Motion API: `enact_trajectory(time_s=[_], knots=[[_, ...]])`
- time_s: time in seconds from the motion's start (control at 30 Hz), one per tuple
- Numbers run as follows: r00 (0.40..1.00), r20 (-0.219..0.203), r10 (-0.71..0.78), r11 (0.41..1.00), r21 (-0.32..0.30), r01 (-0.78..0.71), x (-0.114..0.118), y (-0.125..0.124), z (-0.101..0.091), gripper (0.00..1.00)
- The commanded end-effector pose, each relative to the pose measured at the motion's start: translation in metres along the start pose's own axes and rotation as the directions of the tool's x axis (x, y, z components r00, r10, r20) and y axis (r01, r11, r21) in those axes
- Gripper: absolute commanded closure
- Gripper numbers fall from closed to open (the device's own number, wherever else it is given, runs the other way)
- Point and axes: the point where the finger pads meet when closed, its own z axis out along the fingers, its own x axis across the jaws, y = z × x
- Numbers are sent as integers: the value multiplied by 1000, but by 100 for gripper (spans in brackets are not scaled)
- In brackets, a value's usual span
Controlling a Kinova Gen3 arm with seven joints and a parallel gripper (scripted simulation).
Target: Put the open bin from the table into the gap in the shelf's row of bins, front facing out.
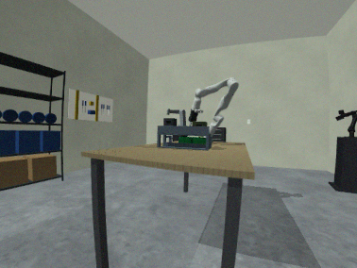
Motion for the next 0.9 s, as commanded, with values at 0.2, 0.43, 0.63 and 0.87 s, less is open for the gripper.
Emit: enact_trajectory(time_s=[0.2, 0.43, 0.63, 0.87], knots=[[999, 1, 32, 999, 16, -32, -2, -1, -2, 0], [998, 8, 59, 998, 33, -59, -5, -4, -1, 0], [998, 5, 58, 998, 33, -58, -3, -4, -2, 0], [996, 10, 84, 995, 49, -84, -5, -7, -2, 0]])
